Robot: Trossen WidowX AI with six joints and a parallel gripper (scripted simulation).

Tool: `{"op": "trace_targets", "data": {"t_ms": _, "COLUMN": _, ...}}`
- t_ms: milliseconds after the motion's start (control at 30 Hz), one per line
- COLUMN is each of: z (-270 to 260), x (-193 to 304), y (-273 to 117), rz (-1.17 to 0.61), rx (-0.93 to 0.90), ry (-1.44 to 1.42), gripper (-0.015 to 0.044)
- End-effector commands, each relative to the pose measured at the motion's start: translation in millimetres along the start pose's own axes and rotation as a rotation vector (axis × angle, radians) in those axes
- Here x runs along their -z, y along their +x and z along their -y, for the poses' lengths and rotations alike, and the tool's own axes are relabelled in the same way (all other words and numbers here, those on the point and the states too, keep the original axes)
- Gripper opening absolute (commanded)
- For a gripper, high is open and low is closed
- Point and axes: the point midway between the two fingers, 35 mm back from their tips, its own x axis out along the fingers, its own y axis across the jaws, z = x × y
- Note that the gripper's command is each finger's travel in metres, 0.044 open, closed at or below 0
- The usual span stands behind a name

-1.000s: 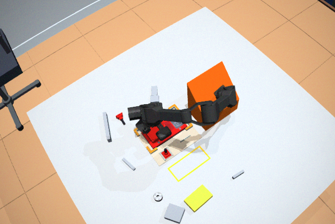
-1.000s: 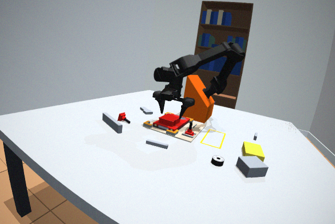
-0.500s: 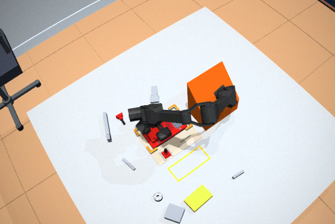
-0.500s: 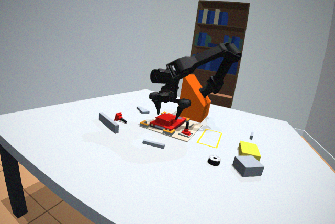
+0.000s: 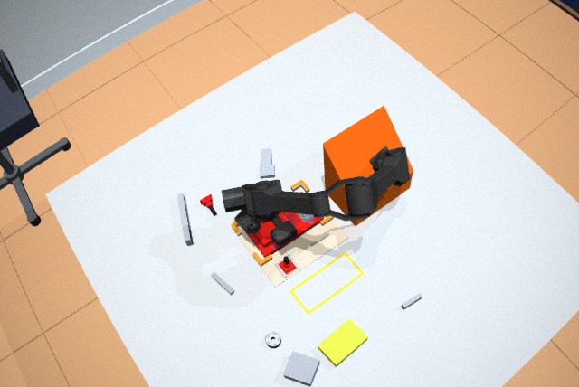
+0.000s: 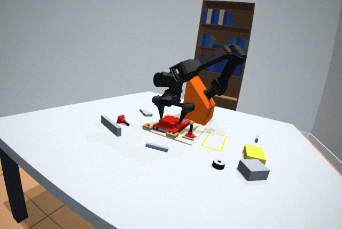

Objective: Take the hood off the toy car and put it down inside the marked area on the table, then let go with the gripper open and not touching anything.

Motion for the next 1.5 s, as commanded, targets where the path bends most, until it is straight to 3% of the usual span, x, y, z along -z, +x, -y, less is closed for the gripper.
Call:
{"op": "trace_targets", "data": {"t_ms": 0, "z": 0.0, "x": -0.2, "y": 2.5, "rz": 0.002, "rx": -0.002, "ry": 0.003, "gripper": 0.0440}}
{"op": "trace_targets", "data": {"t_ms": 200, "z": -0.1, "x": -0.1, "y": 5.4, "rz": 0.002, "rx": -0.003, "ry": 0.003, "gripper": 0.0440}}
{"op": "trace_targets", "data": {"t_ms": 333, "z": -0.1, "x": 0.1, "y": 3.4, "rz": 0.000, "rx": 0.000, "ry": 0.000, "gripper": 0.0335}}
{"op": "trace_targets", "data": {"t_ms": 633, "z": -0.1, "x": 0.1, "y": 3.4, "rz": 0.000, "rx": 0.000, "ry": 0.000, "gripper": 0.0275}}
{"op": "trace_targets", "data": {"t_ms": 1000, "z": 0.1, "x": -0.1, "y": -2.0, "rz": 0.000, "rx": 0.000, "ry": 0.000, "gripper": 0.0000}}
{"op": "trace_targets", "data": {"t_ms": 1467, "z": 0.2, "x": -0.2, "y": -11.3, "rz": 0.000, "rx": 0.001, "ry": 0.000, "gripper": 0.0000}}
